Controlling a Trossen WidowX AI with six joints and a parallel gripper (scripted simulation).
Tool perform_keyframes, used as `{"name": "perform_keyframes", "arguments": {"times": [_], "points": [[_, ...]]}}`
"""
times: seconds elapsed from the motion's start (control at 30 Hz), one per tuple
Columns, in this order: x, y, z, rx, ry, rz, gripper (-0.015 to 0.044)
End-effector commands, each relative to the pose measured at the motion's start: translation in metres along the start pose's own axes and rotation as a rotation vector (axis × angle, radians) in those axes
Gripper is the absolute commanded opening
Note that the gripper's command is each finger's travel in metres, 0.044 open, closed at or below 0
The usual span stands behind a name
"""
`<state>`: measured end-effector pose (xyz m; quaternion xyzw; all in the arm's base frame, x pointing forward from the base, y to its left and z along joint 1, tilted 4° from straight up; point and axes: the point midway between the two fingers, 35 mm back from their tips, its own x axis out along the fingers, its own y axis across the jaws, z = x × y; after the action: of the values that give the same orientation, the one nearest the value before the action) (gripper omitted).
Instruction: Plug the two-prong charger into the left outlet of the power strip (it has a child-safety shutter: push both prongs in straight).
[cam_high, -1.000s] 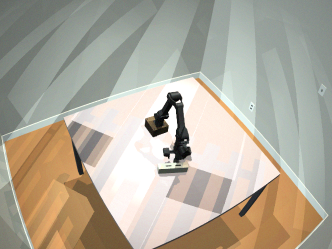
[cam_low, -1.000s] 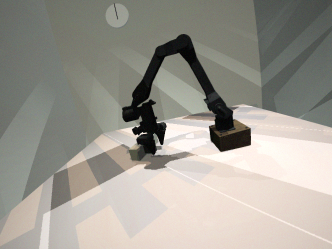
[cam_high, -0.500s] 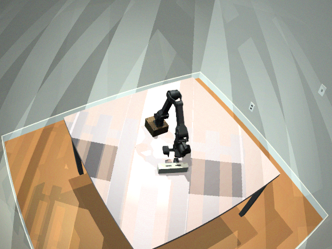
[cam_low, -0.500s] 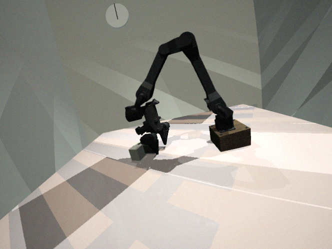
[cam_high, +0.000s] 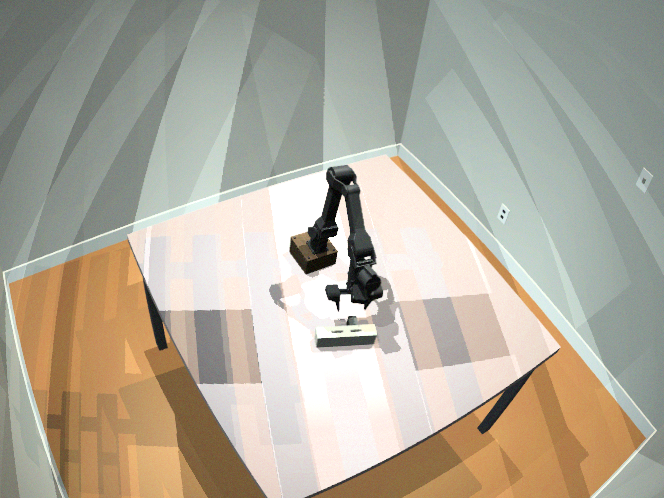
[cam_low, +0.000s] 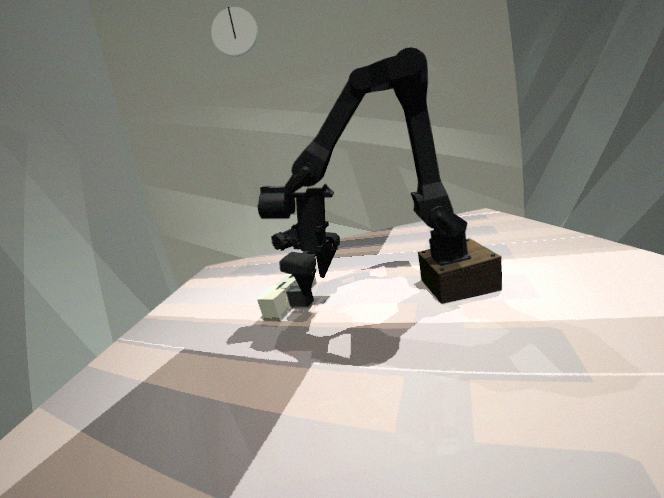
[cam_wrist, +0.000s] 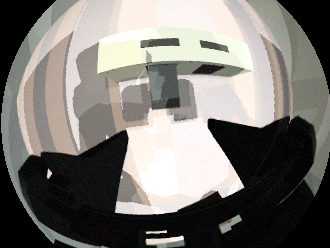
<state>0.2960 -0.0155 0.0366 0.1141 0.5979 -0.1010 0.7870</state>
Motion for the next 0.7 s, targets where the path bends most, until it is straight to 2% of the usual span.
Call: {"name": "perform_keyframes", "arguments": {"times": [0.0, 0.13, 0.67], "points": [[-0.025, 0.0, 0.01, 0.009, -0.202, -0.002, 0.044], [-0.042, -0.001, 0.015, 0.021, -0.335, 0.003, 0.044], [-0.042, -0.001, 0.015, 0.021, -0.335, 0.003, 0.044]]}}
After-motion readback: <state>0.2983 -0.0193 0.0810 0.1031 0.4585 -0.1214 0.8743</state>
